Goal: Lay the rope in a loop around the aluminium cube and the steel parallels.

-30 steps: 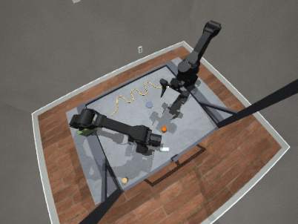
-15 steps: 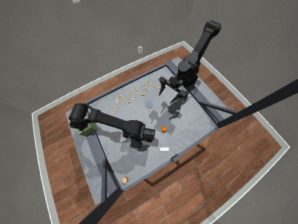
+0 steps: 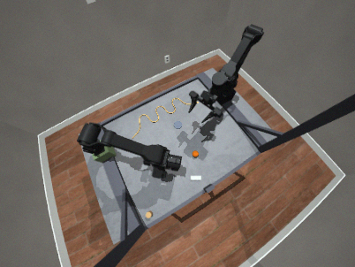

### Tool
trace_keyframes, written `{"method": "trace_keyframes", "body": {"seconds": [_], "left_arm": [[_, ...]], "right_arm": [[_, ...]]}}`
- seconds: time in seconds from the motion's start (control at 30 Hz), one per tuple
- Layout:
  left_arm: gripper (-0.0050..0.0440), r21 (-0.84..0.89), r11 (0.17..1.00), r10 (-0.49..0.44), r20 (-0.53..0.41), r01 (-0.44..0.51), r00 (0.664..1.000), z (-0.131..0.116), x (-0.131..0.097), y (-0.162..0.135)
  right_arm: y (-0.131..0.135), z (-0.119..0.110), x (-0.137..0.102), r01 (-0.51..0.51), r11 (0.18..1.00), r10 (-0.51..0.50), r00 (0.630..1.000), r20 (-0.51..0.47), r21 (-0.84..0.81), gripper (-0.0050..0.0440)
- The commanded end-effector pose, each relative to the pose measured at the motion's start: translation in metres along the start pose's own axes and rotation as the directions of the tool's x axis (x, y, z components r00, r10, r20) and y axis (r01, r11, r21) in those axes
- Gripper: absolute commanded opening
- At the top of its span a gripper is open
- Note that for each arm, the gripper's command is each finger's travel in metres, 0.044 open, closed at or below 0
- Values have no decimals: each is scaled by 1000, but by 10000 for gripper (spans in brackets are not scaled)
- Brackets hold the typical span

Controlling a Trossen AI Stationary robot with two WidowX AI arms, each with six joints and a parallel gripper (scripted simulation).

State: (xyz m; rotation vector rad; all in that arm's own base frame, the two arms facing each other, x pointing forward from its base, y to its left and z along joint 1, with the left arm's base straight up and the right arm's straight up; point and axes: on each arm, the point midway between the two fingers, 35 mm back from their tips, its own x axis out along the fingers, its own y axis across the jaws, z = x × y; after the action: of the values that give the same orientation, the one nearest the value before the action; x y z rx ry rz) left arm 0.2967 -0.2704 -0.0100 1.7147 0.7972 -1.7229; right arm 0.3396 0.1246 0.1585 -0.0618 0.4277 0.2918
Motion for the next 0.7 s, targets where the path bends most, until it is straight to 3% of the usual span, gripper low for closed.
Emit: {"method": "trace_keyframes", "body": {"seconds": [0.0,0.1,0.37,0.67], "left_arm": [[110,-2,999,41,2,-41,999,3,-10,4],[110,-3,1000,25,2,-25,1000,2,8,3],[110,-3,1000,25,2,-25,1000,2,29,3],[110,-3,999,40,2,-40,999,2,34,6]], "right_arm": [[-1,12,-3,3,1000,-3,999,34,6,400],[-1,12,-3,3,1000,-3,999,34,6,400],[-1,12,-3,3,1000,-3,999,34,6,400],[-1,12,-3,3,1000,-3,999,34,6,400]]}}
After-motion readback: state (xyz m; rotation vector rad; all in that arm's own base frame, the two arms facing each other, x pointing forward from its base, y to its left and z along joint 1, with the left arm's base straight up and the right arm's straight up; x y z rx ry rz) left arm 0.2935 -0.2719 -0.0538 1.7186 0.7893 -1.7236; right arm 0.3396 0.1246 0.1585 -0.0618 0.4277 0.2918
